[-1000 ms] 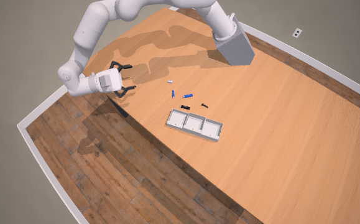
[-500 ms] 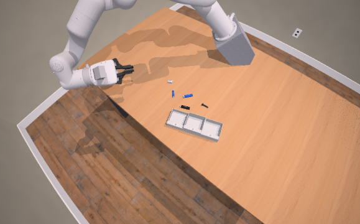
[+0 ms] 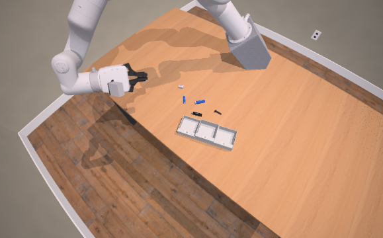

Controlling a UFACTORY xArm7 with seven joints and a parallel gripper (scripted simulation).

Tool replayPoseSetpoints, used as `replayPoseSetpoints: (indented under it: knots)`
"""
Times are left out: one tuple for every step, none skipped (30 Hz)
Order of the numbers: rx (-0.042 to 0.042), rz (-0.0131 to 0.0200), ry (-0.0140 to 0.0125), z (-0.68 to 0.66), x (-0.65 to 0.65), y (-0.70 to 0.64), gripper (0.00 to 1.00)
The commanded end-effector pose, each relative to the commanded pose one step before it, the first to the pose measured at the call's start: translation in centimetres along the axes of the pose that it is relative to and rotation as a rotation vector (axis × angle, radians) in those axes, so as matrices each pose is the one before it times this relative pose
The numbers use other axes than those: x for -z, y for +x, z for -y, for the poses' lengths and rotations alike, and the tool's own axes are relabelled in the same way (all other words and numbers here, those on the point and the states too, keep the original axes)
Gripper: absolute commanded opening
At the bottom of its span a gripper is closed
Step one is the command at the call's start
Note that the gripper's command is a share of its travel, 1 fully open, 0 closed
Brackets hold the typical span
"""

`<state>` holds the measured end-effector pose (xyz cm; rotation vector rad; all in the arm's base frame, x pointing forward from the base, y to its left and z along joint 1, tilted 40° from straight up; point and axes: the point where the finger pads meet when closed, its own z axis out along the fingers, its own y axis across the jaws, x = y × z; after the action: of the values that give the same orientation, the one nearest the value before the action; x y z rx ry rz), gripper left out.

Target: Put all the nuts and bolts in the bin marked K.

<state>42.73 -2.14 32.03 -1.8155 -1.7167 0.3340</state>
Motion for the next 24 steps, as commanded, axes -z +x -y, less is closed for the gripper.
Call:
replayPoseSetpoints:
  knots:
    - [-0.13142,0.05386,-0.06654,-0.042,-0.721,1.16,0.07]
    - [-0.02362,0.00938,-0.01076,0.0,0.0,0.0,0.07]
    - [-0.01754,0.00691,-0.0086,0.0,0.0,0.0,0.07]
    - [-0.02938,0.01082,-0.01354,0.121,-0.501,0.599,0.07]
    - [0.0,0.0,0.0,0.0,0.0,0.0,0.07]
    - [0.0,0.0,0.0,0.0,0.0,0.0,0.07]
    - [-0.0555,0.02019,-0.02886,0.16,-0.52,0.58,0.07]
    - [-0.02859,0.01018,-0.01407,0.0,0.0,0.001,0.07]
    - [-0.01835,0.00657,-0.00938,0.0,0.0,0.001,0.07]
    - [-0.02128,0.00643,-0.01176,0.257,-0.513,0.555,0.07]
    - [-0.02263,0.00742,-0.01246,0.0,0.0,0.001,0.07]
    - [-0.02245,0.00766,-0.01355,0.0,0.0,0.0,0.07]
    - [-0.01837,0.00611,-0.01165,0.0,0.0,0.0,0.07]
    - [-0.02608,0.00703,-0.01604,0.336,-0.506,0.519,0.07]
    - [-0.02221,0.00638,-0.01374,0.0,0.0,0.001,0.07]
    - [-0.0214,0.00635,-0.01432,0.0,0.0,0.0,0.07]
    - [-0.02308,0.00492,-0.01537,0.398,-0.501,0.477,0.07]
    - [-0.02216,0.00538,-0.01472,0.0,0.0,0.001,0.07]
    - [-0.02154,0.0057,-0.01527,0.0,0.0,0.0,0.07]
    - [-0.0217,0.00334,-0.01544,0.445,-0.489,0.425,0.07]
    - [-0.02146,0.00422,-0.0152,0.0,0.0,0.001,0.07]
    - [0.0,0.0,0.0,0.0,0.0,0.0,0.07]
    - [0.0,0.0,0.0,0.0,0.0,0.0,0.07]
    - [-0.06073,0.01008,-0.04603,0.483,-0.496,0.387,0.07]
